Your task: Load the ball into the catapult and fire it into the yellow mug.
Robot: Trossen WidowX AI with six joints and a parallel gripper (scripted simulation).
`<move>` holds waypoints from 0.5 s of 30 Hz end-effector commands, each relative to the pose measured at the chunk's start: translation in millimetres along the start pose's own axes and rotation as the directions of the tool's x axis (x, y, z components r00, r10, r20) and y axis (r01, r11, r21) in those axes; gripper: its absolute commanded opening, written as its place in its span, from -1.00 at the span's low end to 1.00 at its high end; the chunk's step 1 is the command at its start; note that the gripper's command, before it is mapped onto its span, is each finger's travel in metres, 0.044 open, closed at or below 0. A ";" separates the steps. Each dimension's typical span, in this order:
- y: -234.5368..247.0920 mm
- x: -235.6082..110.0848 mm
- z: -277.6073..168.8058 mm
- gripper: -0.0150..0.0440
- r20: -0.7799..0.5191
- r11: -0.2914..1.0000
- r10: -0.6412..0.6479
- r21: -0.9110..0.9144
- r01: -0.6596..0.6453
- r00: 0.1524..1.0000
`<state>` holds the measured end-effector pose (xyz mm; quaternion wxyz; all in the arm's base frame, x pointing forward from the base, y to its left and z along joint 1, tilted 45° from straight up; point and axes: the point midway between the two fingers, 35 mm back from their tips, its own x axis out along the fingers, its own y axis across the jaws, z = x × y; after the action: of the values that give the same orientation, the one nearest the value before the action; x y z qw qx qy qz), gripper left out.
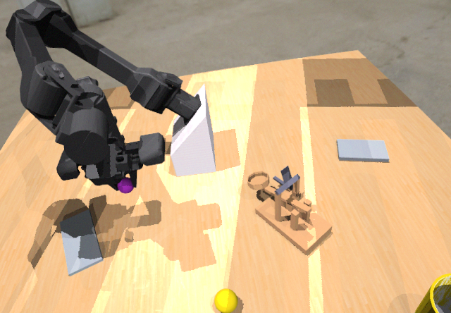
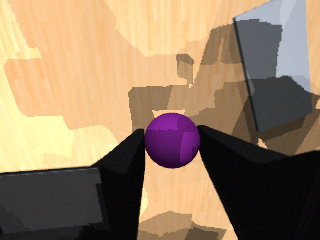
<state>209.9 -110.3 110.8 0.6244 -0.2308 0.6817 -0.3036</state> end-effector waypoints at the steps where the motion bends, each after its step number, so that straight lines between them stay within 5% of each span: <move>1: -3.7 -8.9 -1.6 -0.49 0.006 1.000 -0.006 0.013 0.006 1.000; 15: 46.6 -9.9 20.6 -0.49 -0.042 0.993 0.027 -0.112 -0.032 0.999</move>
<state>227.9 -82.3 93.3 0.6070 -0.2469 0.7054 -0.2704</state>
